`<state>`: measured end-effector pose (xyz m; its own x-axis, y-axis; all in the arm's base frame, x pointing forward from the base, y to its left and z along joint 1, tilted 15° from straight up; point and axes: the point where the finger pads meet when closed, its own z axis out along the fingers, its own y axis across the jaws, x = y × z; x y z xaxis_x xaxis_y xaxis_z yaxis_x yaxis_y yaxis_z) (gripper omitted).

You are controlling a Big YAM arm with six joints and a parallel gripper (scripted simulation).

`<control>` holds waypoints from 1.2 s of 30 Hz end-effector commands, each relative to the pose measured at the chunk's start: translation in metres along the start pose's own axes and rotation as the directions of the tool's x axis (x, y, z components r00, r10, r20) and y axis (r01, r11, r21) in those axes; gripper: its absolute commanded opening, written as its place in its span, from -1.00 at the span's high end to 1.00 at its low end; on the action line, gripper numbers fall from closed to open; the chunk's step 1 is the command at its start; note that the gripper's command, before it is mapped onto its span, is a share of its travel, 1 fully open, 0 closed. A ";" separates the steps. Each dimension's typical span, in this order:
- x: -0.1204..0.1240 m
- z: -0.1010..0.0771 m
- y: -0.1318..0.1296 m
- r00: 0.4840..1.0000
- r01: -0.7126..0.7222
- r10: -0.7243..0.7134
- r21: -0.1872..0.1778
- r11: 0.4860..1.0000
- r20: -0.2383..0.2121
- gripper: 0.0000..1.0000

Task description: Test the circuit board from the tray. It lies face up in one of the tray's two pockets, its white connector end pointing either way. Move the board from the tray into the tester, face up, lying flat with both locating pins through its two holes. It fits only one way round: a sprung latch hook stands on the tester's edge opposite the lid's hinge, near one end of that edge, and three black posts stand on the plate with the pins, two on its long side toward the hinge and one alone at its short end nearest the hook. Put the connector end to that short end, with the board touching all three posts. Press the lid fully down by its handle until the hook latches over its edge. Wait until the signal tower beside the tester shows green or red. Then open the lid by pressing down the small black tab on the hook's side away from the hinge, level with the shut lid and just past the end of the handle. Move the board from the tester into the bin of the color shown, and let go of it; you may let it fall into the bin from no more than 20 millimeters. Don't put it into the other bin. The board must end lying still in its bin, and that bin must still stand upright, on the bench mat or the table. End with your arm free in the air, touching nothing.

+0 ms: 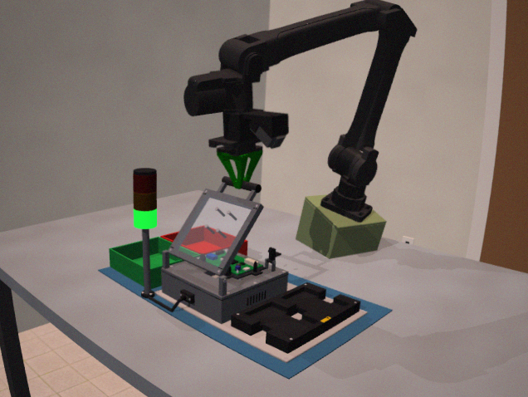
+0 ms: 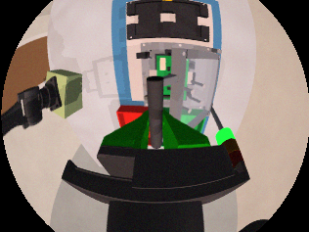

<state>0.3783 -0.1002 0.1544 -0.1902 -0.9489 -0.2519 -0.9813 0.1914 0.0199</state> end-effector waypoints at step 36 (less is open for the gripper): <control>-0.003 -0.051 -0.064 1.000 0.023 -0.021 0.173 0.985 -0.016 1.00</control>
<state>0.3812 -0.1015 0.1577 -0.1897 -0.9493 -0.2505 -0.9813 0.1916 0.0171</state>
